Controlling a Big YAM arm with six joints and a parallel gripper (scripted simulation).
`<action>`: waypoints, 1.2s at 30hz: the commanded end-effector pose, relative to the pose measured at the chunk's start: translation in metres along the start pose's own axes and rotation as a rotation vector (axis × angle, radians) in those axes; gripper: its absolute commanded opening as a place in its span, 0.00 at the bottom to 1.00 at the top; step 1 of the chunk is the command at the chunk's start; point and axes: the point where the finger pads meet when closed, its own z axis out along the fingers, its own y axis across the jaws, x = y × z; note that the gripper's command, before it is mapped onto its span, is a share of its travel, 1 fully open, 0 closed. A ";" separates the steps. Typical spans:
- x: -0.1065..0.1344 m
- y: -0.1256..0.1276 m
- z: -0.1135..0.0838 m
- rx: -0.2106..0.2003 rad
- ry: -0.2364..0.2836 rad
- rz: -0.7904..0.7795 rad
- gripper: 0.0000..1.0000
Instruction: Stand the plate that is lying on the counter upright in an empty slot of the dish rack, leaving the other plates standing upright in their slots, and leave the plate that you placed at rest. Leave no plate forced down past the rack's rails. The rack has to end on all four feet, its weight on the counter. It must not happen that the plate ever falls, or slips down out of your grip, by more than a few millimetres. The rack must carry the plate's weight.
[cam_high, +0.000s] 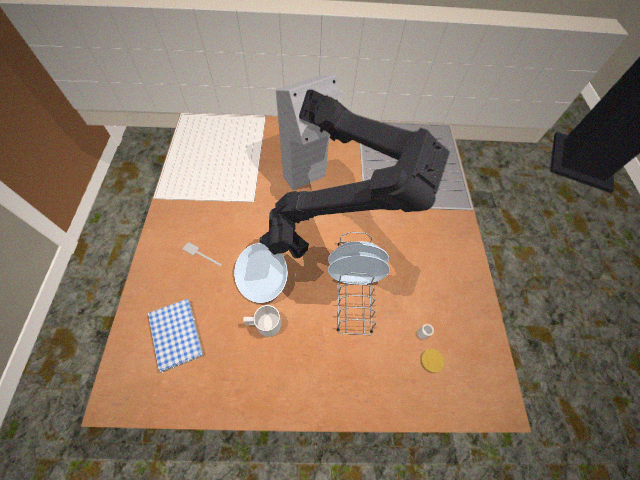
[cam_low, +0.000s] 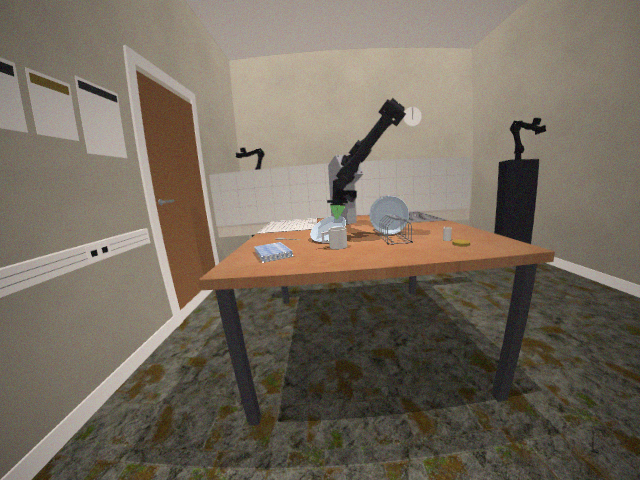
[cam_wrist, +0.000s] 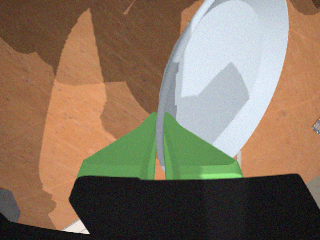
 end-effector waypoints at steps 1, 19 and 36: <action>-0.001 0.009 0.004 -0.043 0.001 0.008 0.00; 0.001 0.011 -0.007 -0.039 0.005 0.005 0.00; 0.005 0.002 -0.030 -0.020 0.009 0.014 0.00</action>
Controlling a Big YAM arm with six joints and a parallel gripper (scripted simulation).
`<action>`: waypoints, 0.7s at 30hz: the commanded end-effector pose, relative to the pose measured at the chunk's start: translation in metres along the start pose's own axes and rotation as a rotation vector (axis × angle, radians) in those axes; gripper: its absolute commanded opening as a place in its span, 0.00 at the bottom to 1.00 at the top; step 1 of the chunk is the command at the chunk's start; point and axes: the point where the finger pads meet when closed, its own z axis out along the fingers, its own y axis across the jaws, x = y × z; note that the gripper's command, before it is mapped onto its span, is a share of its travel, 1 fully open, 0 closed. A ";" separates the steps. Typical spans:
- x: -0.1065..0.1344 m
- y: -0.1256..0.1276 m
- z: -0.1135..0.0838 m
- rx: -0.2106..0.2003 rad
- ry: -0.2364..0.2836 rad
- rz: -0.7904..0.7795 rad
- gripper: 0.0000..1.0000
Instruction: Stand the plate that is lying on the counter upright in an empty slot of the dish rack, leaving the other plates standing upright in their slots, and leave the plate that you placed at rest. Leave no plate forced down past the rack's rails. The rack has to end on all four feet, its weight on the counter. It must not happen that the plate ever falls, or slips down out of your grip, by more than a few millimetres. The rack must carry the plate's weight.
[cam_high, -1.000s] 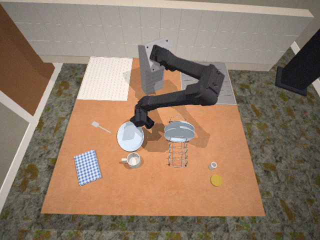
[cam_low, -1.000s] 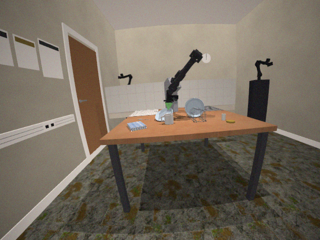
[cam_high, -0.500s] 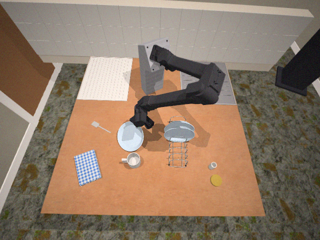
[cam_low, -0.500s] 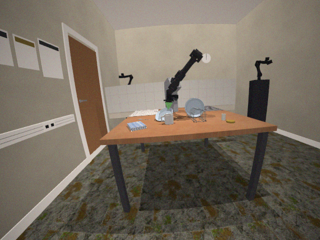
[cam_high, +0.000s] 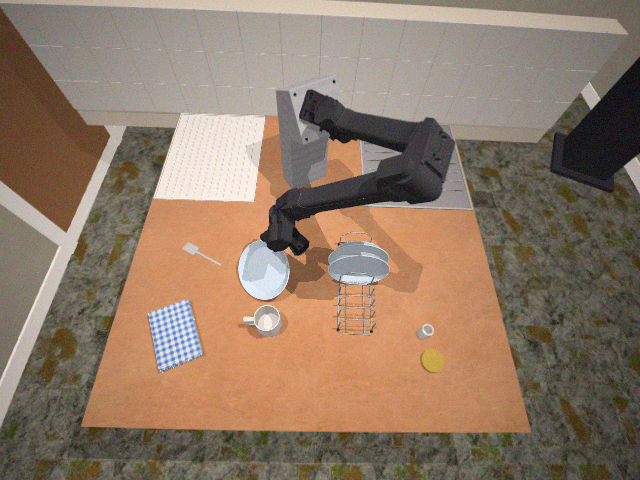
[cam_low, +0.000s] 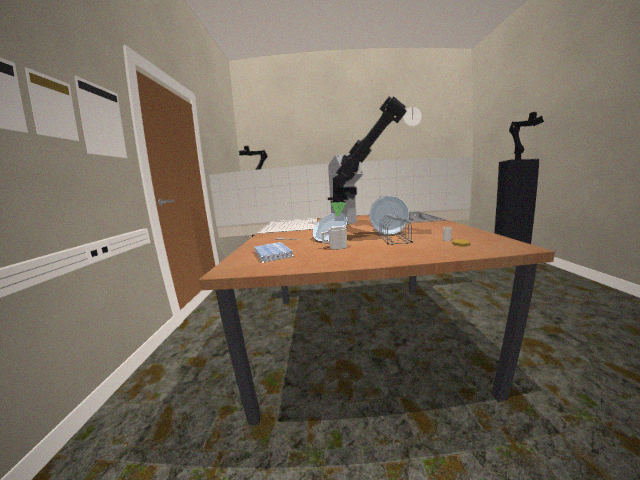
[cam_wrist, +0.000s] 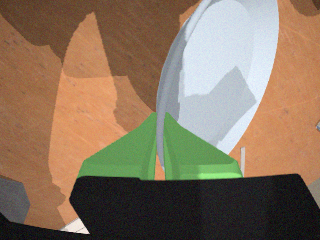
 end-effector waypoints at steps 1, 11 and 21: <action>0.008 -0.003 -0.015 0.021 0.019 0.005 0.00; 0.006 -0.005 -0.037 0.020 0.015 0.003 0.00; 0.005 -0.008 -0.058 0.022 0.013 0.001 0.00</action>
